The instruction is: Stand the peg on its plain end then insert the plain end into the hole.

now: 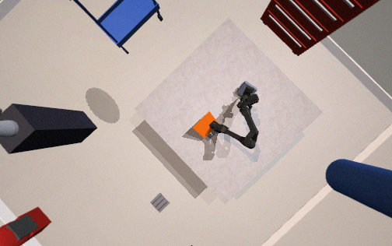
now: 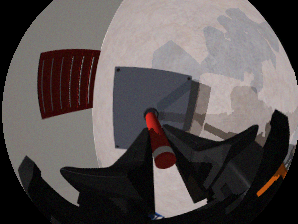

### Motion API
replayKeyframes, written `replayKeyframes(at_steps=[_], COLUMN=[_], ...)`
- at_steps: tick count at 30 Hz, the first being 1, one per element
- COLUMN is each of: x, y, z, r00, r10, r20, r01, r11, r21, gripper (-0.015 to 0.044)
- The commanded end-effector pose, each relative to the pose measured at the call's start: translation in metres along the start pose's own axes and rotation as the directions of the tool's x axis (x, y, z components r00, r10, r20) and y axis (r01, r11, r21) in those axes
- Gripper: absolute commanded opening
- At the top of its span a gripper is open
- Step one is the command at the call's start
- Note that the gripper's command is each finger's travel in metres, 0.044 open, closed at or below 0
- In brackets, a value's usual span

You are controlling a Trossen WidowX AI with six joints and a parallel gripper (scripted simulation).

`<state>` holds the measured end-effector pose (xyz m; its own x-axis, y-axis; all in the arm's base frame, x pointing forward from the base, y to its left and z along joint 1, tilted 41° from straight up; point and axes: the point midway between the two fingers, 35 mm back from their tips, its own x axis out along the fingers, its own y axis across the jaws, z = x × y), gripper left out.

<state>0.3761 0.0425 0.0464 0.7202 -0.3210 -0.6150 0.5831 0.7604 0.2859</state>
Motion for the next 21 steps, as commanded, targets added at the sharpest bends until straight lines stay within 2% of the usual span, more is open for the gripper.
replayKeyframes(at_steps=[1,21], x=[0.0005,0.0090], y=[-0.0010,-0.0013], z=[-0.0005,-0.0028], r00=[1.000,1.000], r10=[-0.003,-0.003], r20=[-0.001,0.000], r01=[0.003,0.003], r11=[1.000,1.000], r21=[0.000,0.000], gripper=[0.0000,0.0000])
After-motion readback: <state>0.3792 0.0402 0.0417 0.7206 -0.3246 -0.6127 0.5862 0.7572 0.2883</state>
